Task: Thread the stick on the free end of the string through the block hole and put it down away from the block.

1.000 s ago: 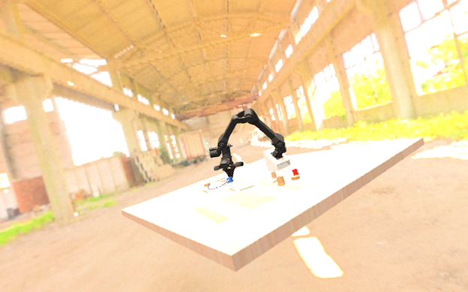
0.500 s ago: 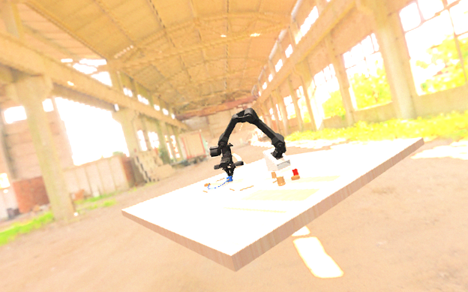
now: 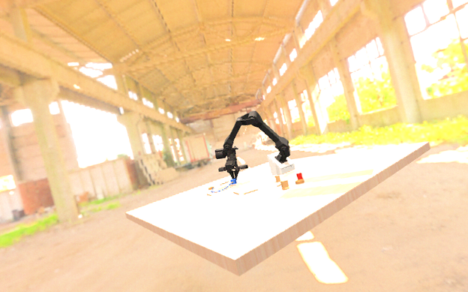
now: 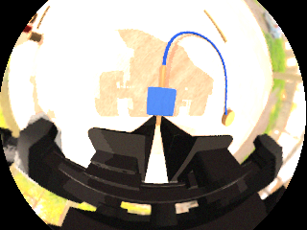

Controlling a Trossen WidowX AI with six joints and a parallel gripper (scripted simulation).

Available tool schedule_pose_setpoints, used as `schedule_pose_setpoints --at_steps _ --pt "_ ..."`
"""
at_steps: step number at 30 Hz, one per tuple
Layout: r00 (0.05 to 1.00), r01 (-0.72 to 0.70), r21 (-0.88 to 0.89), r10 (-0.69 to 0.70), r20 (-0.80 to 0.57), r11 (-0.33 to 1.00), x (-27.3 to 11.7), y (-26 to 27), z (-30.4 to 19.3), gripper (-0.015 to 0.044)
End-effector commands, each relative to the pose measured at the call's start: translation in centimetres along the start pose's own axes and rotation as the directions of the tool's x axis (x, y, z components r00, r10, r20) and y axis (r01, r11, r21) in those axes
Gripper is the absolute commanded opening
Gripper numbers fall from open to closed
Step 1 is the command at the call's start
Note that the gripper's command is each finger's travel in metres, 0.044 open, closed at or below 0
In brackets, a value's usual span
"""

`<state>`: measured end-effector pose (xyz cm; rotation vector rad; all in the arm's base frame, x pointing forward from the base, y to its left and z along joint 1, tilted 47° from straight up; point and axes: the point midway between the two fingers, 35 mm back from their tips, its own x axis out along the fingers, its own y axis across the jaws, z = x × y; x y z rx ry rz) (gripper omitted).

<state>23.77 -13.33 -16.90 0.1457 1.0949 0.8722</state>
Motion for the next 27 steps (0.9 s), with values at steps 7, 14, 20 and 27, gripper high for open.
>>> schedule_pose_setpoints --at_steps 7,14,20,27 --pt "1.0 0.012 -0.015 -0.012 0.005 1.0 0.3 0.0 -1.4 0.0" --pt "0.999 0.03 -0.029 -0.03 0.013 0.999 0.4 -0.3 -2.1 0.0" --pt "0.999 0.046 -0.042 -0.045 0.019 0.998 0.4 -0.5 -2.8 0.0" --pt "0.998 0.064 -0.056 -0.062 0.026 0.996 0.5 -0.8 -3.5 0.0"
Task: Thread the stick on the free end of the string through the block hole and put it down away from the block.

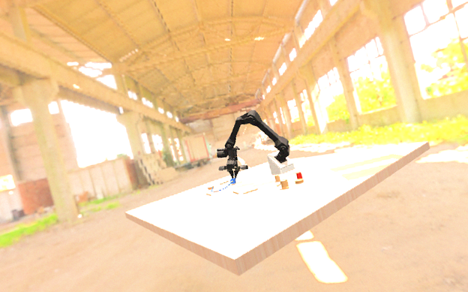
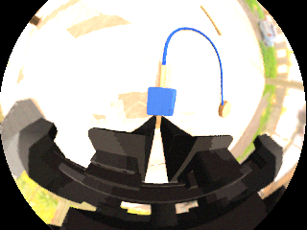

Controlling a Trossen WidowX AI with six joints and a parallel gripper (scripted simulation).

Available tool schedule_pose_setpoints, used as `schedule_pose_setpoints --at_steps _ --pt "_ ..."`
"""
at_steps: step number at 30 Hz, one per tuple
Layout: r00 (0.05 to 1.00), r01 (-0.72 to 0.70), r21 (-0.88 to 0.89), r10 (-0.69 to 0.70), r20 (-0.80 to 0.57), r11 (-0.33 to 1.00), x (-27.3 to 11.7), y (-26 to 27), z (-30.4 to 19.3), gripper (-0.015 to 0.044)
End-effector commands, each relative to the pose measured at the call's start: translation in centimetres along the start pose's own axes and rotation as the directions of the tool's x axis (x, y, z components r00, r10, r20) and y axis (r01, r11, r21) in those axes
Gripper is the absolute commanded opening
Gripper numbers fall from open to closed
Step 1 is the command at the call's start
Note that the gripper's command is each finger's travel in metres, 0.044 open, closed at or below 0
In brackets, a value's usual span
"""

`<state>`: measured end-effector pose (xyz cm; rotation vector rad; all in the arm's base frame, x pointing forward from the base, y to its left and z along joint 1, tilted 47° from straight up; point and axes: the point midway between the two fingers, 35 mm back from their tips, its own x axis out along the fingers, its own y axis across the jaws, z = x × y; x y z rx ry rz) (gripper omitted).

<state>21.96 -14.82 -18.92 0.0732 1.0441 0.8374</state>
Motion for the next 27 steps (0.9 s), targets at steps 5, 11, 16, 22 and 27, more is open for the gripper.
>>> schedule_pose_setpoints --at_steps 5,11,16,22,27 --pt "1.0 0.007 -0.01 -0.007 0.002 1.0 0.5 0.1 -1.2 0.0" --pt "1.0 0.021 -0.02 -0.021 0.008 1.0 0.7 -0.1 -1.9 0.0" --pt "0.999 0.033 -0.024 -0.032 0.01 0.999 0.8 -0.2 -2.5 0.0" --pt "0.999 0.042 -0.019 -0.042 -0.015 0.999 0.6 -0.3 -3.0 0.0" --pt "0.999 0.048 -0.023 -0.049 -0.018 0.999 0.5 -0.3 -3.5 0.0"
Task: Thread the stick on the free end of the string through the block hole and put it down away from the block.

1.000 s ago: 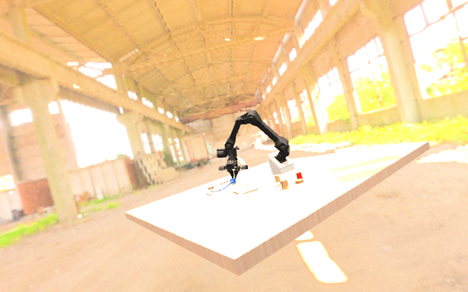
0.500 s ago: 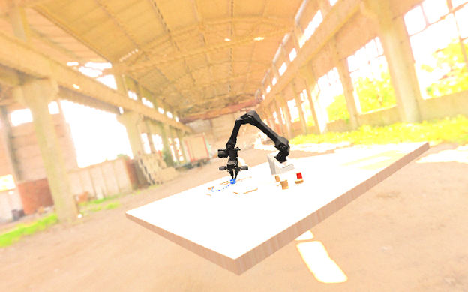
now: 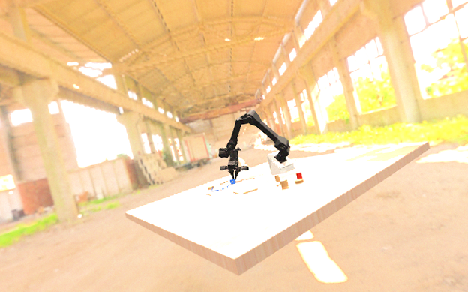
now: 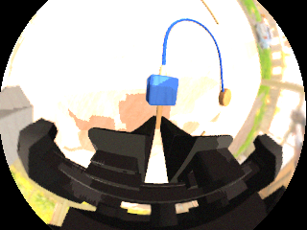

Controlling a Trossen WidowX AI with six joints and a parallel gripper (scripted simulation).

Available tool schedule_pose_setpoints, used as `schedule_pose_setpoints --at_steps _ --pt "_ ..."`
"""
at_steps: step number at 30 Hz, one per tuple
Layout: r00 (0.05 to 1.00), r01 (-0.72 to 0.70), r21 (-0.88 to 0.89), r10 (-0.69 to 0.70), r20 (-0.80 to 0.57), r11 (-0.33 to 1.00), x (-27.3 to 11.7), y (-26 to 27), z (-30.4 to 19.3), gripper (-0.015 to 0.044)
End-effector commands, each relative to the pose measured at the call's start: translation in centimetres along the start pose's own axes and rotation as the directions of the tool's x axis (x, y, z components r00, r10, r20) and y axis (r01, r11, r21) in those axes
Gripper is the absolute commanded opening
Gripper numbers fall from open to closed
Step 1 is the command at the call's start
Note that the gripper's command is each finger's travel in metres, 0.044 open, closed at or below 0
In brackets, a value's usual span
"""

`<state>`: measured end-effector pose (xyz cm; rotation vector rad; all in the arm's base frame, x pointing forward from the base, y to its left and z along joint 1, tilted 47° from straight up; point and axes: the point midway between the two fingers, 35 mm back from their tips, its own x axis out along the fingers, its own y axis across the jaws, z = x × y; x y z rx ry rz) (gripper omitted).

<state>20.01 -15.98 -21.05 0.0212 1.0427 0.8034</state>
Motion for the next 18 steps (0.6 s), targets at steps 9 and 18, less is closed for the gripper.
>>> schedule_pose_setpoints --at_steps 9,18 --pt "1.0 0.011 0.0 -0.011 -0.009 1.0 0.0 0.4 -1.5 0.0" --pt "1.0 0.028 -0.003 -0.028 -0.005 1.0 -0.1 0.3 -2.5 0.0"
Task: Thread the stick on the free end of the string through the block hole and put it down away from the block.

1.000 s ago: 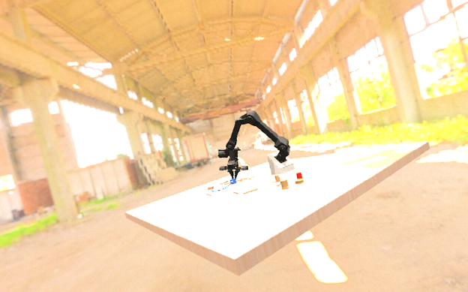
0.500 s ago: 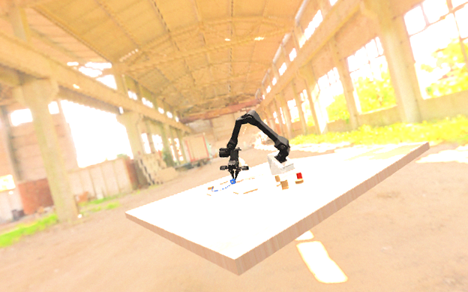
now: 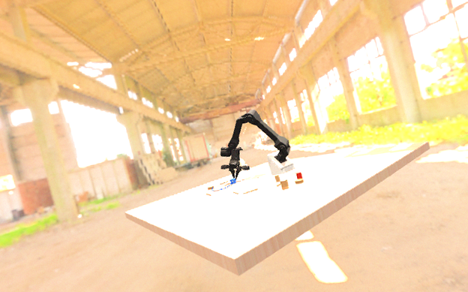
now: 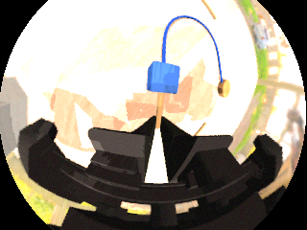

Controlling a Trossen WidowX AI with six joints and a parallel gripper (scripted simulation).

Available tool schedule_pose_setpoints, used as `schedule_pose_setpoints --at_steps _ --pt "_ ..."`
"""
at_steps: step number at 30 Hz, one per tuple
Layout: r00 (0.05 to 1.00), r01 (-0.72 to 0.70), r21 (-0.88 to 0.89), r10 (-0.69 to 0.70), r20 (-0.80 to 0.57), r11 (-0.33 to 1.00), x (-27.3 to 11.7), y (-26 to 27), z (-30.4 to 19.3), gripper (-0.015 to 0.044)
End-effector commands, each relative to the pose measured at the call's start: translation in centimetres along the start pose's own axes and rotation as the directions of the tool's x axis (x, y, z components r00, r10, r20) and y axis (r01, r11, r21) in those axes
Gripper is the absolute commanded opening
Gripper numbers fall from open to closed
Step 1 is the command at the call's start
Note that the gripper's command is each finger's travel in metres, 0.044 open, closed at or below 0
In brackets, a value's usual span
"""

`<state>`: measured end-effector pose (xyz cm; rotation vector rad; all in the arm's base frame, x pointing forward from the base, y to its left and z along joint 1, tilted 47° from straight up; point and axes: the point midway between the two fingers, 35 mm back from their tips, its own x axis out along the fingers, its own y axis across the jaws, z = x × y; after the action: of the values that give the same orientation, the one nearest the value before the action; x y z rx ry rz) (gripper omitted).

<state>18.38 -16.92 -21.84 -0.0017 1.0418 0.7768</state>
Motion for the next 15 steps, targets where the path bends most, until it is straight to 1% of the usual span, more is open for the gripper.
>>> schedule_pose_setpoints --at_steps 1,15 --pt "1.0 -0.003 0.002 0.003 -0.002 1.0 0.3 0.3 -0.6 0.0" --pt "1.0 0.023 -0.005 -0.023 -0.001 1.0 0.2 0.2 -2.2 0.0"
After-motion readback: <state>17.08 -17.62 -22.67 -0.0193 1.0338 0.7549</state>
